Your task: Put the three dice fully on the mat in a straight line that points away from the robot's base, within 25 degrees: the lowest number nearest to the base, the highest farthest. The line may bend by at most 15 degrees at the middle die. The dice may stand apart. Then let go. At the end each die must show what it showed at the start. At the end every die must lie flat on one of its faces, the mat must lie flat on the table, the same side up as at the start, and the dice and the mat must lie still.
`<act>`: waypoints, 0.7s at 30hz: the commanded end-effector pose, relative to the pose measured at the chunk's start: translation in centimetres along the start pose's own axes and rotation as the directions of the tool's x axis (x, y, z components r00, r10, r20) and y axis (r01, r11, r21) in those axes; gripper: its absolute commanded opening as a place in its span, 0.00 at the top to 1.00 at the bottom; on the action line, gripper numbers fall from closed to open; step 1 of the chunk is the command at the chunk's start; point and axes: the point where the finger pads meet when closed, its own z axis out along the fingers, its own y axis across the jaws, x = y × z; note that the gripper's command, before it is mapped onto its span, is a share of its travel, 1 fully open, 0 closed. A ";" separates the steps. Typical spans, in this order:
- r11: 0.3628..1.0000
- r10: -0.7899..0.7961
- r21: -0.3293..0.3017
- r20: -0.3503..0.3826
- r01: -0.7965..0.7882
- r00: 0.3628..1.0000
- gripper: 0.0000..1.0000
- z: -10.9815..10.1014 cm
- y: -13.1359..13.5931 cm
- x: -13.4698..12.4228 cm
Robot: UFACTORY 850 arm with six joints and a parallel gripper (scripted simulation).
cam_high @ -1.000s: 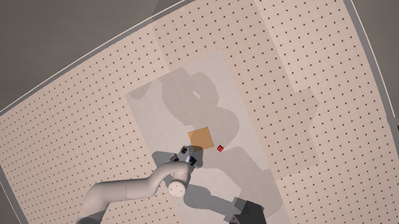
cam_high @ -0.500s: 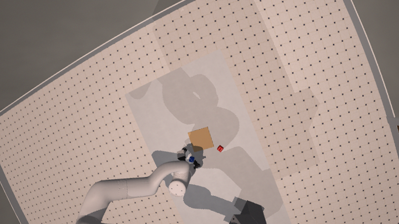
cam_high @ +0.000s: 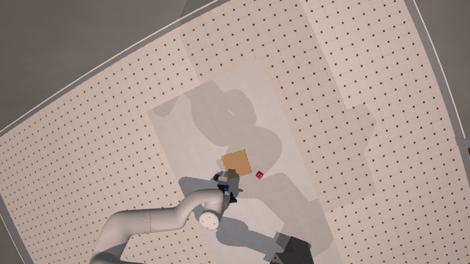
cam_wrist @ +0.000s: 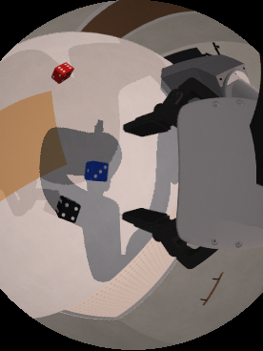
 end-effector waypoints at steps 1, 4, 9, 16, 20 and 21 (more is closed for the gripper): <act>0.997 0.074 -0.003 0.005 -0.074 0.997 0.00 0.1 0.0 0.0; 0.995 0.097 -0.004 0.005 -0.097 0.995 0.00 0.1 0.0 0.0; 0.995 0.103 -0.004 0.005 -0.103 0.995 0.53 0.1 0.0 0.0; 0.995 0.103 -0.004 0.005 -0.103 0.995 0.53 0.1 0.0 0.0; 0.995 0.103 -0.004 0.005 -0.103 0.995 0.53 0.1 0.0 0.0; 0.995 0.103 -0.004 0.005 -0.103 0.995 0.53 0.1 0.0 0.0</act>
